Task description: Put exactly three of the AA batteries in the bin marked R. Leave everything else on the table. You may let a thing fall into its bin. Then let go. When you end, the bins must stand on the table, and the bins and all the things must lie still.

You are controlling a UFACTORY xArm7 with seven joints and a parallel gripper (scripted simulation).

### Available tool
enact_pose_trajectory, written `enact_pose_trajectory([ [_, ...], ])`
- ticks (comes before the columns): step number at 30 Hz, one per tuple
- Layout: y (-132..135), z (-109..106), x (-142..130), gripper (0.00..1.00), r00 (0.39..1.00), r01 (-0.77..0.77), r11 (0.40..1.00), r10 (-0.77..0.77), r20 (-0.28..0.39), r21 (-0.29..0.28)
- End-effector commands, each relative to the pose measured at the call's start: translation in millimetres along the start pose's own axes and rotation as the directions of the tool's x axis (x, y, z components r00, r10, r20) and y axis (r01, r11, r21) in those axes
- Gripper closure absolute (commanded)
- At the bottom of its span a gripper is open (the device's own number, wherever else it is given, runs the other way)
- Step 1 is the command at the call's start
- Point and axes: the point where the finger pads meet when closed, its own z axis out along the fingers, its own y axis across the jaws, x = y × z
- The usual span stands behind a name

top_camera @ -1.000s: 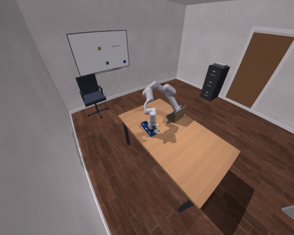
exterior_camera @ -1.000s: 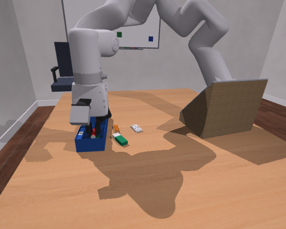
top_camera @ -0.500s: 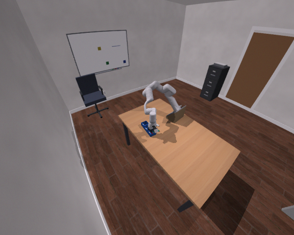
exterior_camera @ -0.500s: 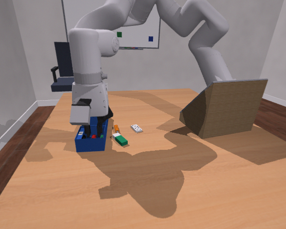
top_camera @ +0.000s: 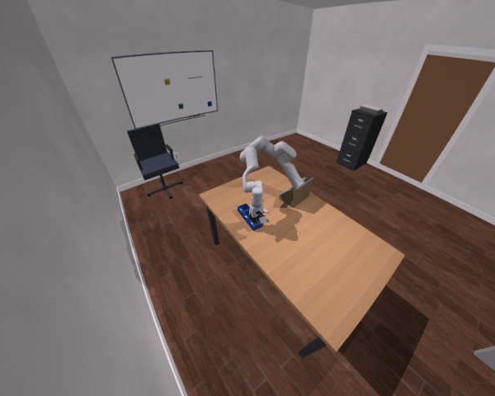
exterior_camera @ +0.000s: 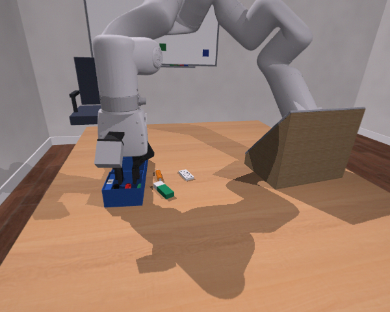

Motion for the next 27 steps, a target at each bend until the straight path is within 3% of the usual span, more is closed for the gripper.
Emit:
enact_pose_trajectory([
  [1, 1, -10, 1, 0.72, 1.0, 0.0, 1.0, 0.0, -0.003, -0.004],
  [18, 1, -31, 1, 0.72, 1.0, 0.0, 1.0, 0.0, -0.003, -0.004],
  [27, 1, -31, 1, 0.72, 1.0, 0.0, 1.0, 0.0, -0.003, -0.004],
])
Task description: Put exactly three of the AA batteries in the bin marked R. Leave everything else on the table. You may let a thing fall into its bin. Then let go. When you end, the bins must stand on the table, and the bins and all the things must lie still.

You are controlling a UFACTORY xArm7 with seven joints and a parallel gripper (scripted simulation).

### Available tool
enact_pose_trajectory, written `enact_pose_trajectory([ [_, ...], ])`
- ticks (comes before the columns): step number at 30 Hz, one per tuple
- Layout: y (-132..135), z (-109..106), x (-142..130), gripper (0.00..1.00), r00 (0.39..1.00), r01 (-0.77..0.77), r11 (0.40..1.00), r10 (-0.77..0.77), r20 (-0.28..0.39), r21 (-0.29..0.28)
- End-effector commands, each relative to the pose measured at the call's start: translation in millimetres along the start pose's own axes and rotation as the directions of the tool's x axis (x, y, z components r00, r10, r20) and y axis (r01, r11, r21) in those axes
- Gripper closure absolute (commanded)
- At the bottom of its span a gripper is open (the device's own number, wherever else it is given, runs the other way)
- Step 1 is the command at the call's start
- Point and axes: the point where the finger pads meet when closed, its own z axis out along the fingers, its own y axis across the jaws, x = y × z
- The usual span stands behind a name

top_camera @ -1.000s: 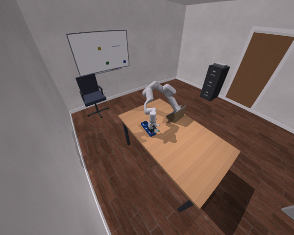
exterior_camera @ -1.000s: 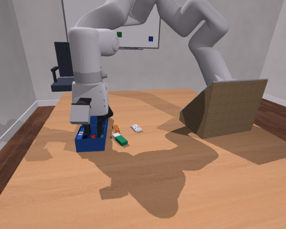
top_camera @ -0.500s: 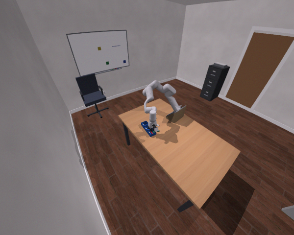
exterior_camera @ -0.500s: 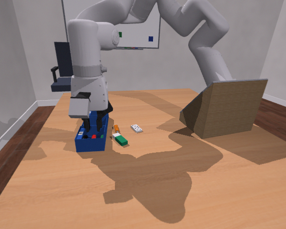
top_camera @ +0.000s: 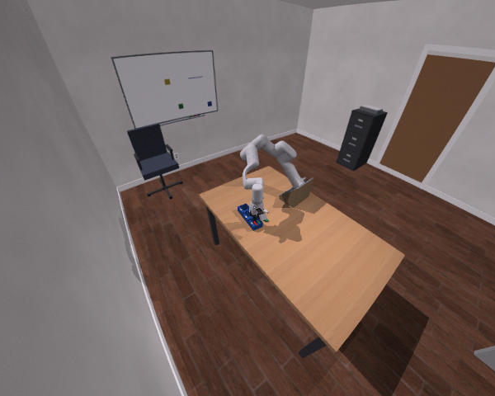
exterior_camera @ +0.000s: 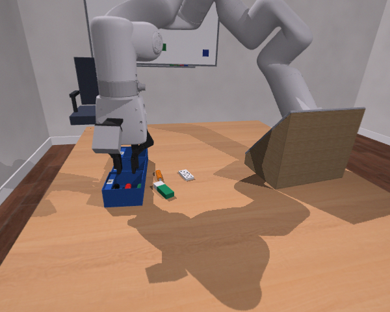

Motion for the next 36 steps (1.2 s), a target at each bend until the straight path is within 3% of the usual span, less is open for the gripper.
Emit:
enact_pose_trajectory([
  [1, 1, -7, 1, 0.0, 1.0, 0.0, 1.0, 0.0, -0.003, -0.004],
  [36, 1, -131, 1, 0.0, 1.0, 0.0, 1.0, 0.0, -0.004, -0.004],
])
